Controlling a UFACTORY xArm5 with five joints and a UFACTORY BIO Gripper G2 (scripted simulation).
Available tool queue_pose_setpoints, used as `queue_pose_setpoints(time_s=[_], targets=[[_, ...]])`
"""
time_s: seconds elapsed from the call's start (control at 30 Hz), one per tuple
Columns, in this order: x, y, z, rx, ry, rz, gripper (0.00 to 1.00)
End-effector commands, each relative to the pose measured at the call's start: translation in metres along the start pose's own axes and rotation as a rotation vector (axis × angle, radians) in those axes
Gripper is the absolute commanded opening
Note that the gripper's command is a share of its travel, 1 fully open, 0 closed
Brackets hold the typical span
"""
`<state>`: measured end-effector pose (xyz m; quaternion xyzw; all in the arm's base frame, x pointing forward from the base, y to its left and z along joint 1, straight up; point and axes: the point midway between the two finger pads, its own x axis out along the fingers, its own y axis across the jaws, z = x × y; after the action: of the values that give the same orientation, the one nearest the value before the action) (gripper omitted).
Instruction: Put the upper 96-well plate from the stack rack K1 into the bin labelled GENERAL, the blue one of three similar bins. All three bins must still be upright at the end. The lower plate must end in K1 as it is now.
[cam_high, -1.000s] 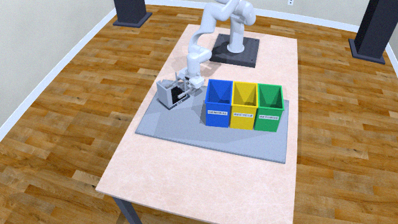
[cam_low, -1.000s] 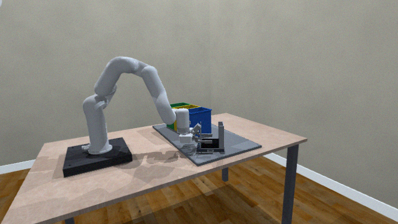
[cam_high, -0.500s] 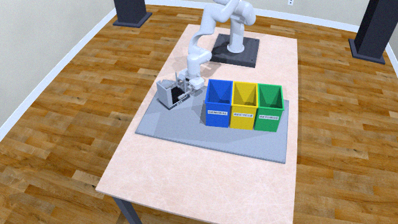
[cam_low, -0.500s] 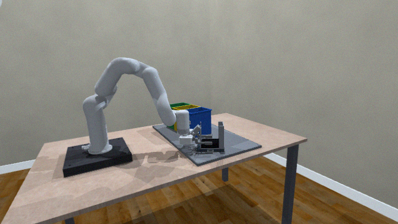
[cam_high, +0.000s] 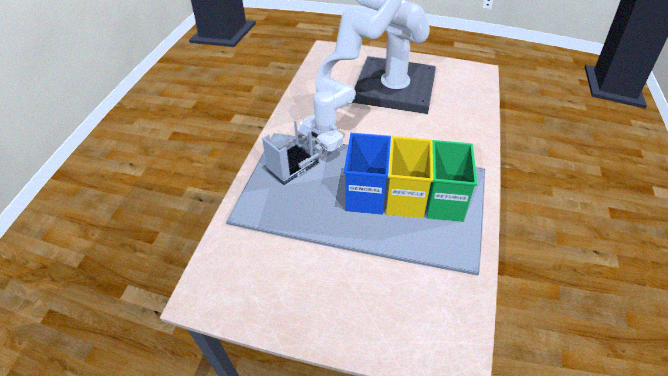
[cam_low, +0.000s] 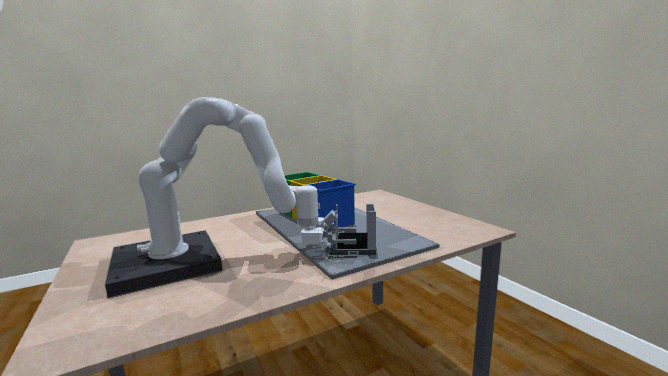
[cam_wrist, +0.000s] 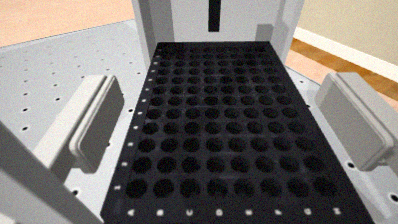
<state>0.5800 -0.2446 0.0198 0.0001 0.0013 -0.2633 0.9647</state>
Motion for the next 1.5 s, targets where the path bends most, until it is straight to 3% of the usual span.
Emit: queue_pose_setpoints(time_s=[0.0,0.2,0.23,1.47], targets=[[0.0007,0.0001,0.0011,0.003,-0.002,0.000,0.37],[0.0007,0.0001,0.0011,0.003,-0.002,0.000,0.37],[0.0007,0.0001,0.0011,0.003,-0.002,0.000,0.00],[0.0007,0.0001,0.0011,0.003,-0.002,0.000,0.00]])
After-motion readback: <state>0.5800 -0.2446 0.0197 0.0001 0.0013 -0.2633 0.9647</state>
